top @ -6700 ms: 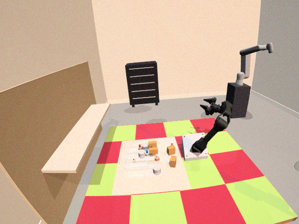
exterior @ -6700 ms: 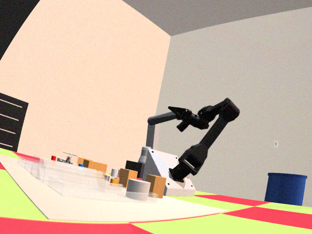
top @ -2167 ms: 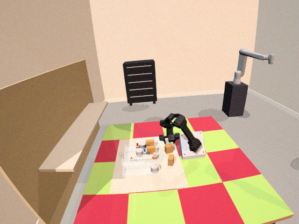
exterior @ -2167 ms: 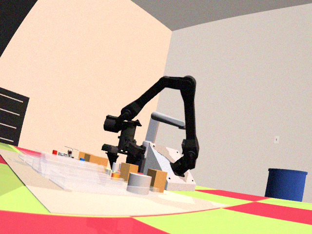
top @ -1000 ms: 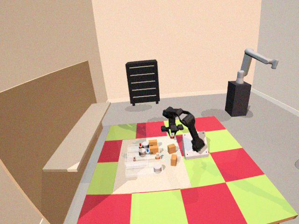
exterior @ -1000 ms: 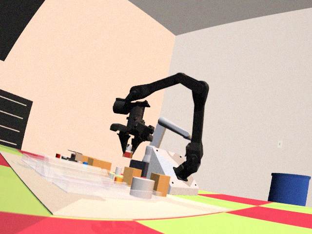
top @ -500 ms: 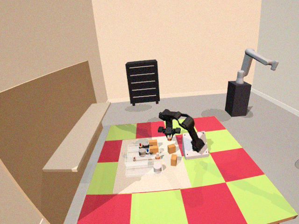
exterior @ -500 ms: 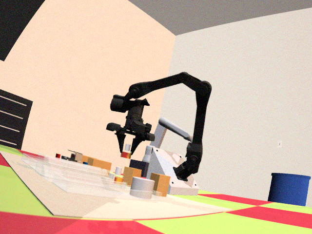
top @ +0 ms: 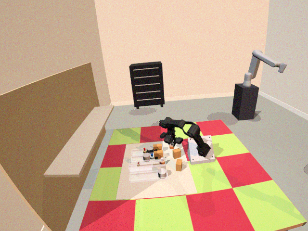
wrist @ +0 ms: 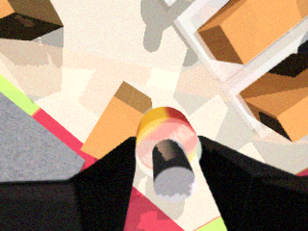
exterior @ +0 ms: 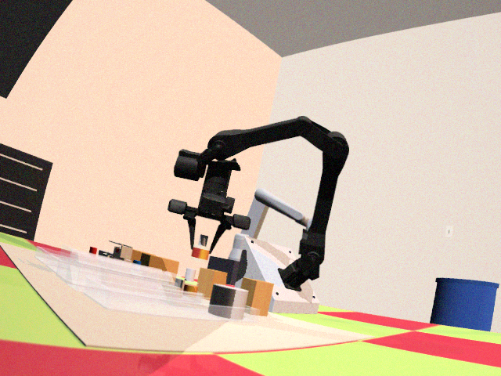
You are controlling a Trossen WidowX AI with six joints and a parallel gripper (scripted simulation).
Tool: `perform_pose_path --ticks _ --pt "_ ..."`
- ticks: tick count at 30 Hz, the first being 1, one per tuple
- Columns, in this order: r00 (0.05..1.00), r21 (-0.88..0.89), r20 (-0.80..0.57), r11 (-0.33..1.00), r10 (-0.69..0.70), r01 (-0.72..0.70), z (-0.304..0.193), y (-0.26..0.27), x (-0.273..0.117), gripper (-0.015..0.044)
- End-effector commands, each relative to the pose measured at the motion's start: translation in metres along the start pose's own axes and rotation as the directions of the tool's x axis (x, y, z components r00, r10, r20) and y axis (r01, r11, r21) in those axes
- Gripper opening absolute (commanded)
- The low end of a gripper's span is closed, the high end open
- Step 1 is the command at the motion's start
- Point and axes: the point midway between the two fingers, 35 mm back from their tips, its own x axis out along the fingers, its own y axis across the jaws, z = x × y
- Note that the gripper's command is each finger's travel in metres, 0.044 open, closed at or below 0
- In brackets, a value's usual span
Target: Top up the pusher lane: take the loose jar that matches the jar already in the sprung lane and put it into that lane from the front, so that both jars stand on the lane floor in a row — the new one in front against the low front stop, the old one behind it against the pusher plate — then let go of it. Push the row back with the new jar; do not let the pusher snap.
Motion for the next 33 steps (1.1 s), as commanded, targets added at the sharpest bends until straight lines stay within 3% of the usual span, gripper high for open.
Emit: perform_pose_path --ticks 1,22,33 --pt "1.000 0.110 0.004 0.994 0.000 -0.001 0.013 0.002 0.004 0.0000" --pt "1.000 0.595 0.026 0.803 0.005 -0.019 0.075 0.015 0.022 0.0000" --pt "0.999 0.750 0.040 0.660 0.013 -0.039 0.100 0.024 0.029 0.0000"
